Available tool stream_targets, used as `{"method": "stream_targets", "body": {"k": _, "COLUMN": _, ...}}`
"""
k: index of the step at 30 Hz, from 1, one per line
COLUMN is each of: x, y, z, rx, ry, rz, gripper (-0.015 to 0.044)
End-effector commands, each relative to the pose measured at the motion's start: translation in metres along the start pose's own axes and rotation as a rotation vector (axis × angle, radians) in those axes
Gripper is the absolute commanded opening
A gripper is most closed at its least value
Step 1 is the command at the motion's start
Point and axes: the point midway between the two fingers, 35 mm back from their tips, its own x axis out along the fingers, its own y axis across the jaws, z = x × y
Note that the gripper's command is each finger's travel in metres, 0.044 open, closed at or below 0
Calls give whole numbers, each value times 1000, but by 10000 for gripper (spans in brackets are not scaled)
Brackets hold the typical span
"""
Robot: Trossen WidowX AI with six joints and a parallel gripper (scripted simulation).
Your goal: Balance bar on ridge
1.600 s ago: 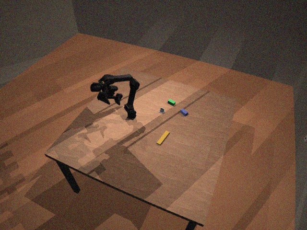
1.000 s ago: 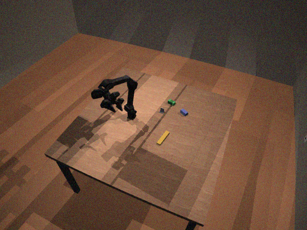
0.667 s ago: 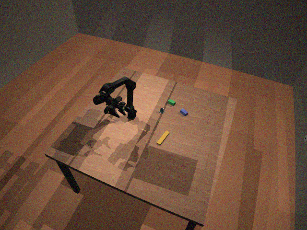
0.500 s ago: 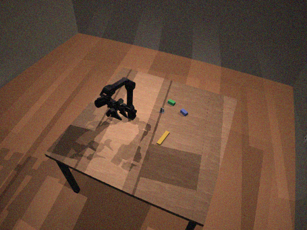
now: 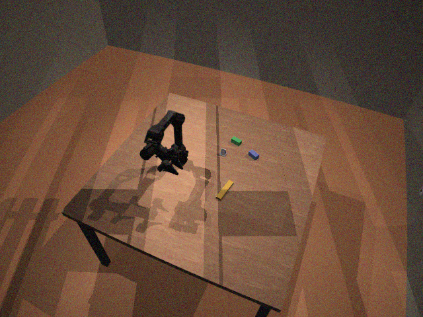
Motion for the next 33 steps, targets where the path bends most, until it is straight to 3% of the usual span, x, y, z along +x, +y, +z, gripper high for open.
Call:
{"method": "stream_targets", "body": {"k": 1, "x": 18, "y": 3, "z": -2, "rx": -36, "ry": 32, "rz": 63, "gripper": 315}}
{"method": "stream_targets", "body": {"k": 33, "x": 137, "y": 60, "z": 18, "rx": -334, "ry": 208, "rz": 453, "gripper": 315}}
